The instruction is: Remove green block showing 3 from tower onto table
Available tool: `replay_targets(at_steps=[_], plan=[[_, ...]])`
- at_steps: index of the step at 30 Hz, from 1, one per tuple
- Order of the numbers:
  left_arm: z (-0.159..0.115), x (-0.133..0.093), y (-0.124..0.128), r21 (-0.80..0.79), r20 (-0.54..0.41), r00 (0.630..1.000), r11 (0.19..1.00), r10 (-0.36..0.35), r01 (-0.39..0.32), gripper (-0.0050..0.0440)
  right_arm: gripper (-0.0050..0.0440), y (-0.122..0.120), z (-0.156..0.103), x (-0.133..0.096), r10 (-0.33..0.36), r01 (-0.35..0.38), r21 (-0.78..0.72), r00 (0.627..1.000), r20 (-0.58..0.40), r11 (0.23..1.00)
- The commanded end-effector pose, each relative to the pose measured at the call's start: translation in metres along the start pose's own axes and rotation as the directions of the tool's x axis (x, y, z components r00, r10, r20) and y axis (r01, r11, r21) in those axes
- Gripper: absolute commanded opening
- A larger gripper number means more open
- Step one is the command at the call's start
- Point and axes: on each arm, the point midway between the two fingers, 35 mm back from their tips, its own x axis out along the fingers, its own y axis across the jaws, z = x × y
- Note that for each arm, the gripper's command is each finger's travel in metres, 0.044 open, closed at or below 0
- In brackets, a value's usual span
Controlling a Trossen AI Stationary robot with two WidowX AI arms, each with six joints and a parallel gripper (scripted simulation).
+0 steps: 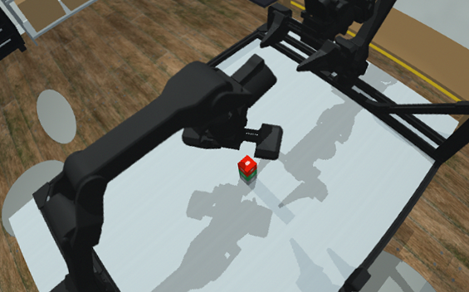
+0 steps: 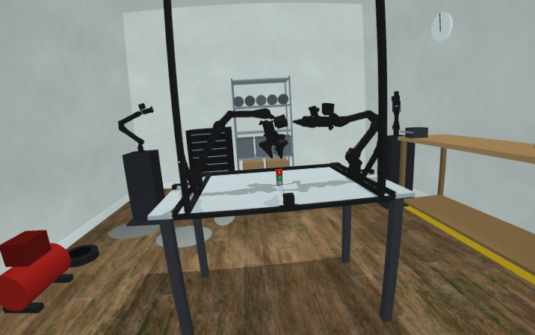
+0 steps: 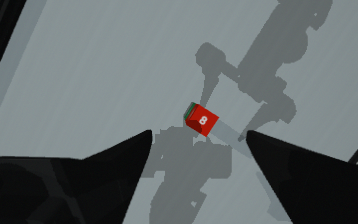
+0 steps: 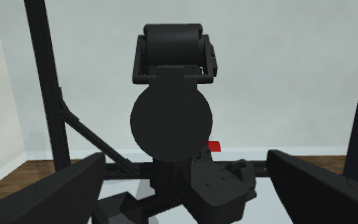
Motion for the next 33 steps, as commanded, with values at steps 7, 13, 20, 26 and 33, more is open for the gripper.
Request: replay_targets(at_steps=[7,13,20,26,33], plan=[[0.001,-0.026,-0.012,0.475,0.019,0.997,0.878,-0.068,0.051,0.0400,0.0400,0.000,0.000,0.000,0.000,0.000,0.000,1.000,0.000,1.000],[-0.004,-0.006,-0.012,0.534,0.021,0.997,0.844,-0.077,0.054,0.0400,0.0400,0.000,0.000,0.000,0.000,0.000,0.000,1.000,0.000,1.000],[-0.017,0.058,-0.007,0.534,0.022,0.997,0.844,-0.077,0.054,0.0400,0.0400,0.000,0.000,0.000,0.000,0.000,0.000,1.000,0.000,1.000],[-0.017,0.060,-0.007,0.534,0.022,0.997,0.844,-0.078,0.054,0.0400,0.0400,0.000,0.000,0.000,0.000,0.000,0.000,1.000,0.000,1.000],[-0.017,0.075,-0.008,0.534,0.021,0.997,0.844,-0.077,0.054,0.0400,0.0400,0.000,0.000,0.000,0.000,0.000,0.000,1.000,0.000,1.000]])
